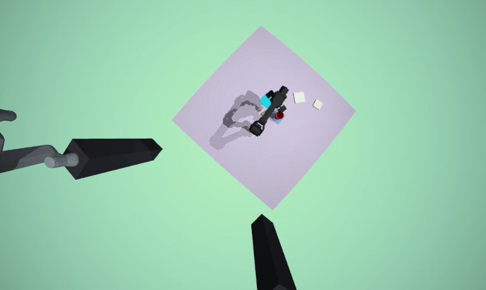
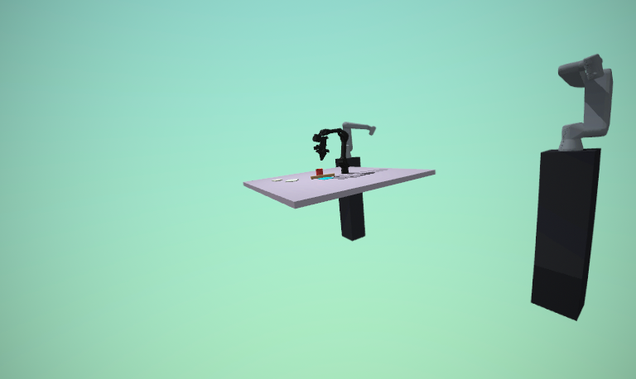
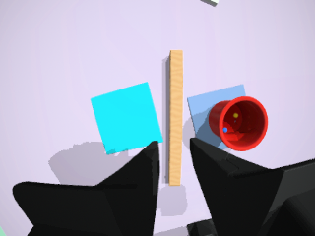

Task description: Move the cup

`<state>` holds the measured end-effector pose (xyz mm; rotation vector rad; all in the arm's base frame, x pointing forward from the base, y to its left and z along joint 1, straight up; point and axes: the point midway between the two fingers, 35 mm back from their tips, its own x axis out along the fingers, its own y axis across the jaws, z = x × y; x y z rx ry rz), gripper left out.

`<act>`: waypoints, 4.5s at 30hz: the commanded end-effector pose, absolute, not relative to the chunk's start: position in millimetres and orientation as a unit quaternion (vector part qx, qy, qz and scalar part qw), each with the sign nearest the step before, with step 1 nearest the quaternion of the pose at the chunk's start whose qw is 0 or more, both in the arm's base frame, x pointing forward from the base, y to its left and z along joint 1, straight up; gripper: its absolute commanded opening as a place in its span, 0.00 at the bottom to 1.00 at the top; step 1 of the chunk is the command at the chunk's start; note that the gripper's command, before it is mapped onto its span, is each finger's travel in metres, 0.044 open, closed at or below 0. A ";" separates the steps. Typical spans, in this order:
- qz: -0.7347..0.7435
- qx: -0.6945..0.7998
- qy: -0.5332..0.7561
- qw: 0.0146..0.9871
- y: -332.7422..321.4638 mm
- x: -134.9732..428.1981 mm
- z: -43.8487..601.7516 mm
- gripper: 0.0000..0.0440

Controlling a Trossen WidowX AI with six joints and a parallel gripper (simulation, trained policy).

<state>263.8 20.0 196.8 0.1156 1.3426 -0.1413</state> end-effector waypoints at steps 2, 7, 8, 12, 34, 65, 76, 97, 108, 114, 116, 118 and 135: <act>-0.068 0.040 0.641 0.764 13.3 260.7 191.0 0.24; -0.071 0.028 0.665 0.743 5.1 255.6 182.2 0.24; -0.071 0.026 0.669 0.739 3.5 254.7 180.3 0.25; -0.073 0.019 0.684 0.726 -3.2 251.5 172.8 0.26; -0.060 -0.011 0.727 0.684 -35.2 242.3 120.6 0.37; 0.066 -0.109 0.734 0.667 -51.1 242.7 66.5 0.00; 0.090 -0.133 0.715 0.680 -45.8 254.6 92.2 0.00; 0.134 -0.182 0.668 0.709 -1.8 282.2 119.7 0.00; 0.159 -0.207 0.646 0.717 30.8 290.5 116.6 0.00; 0.174 -0.219 0.636 0.719 49.6 292.3 111.1 0.00; 0.179 -0.223 0.634 0.719 55.9 292.4 108.7 0.00; 0.184 -0.227 0.631 0.719 62.3 292.2 106.2 0.00; 0.206 -0.249 0.621 0.714 100.1 280.4 72.3 0.04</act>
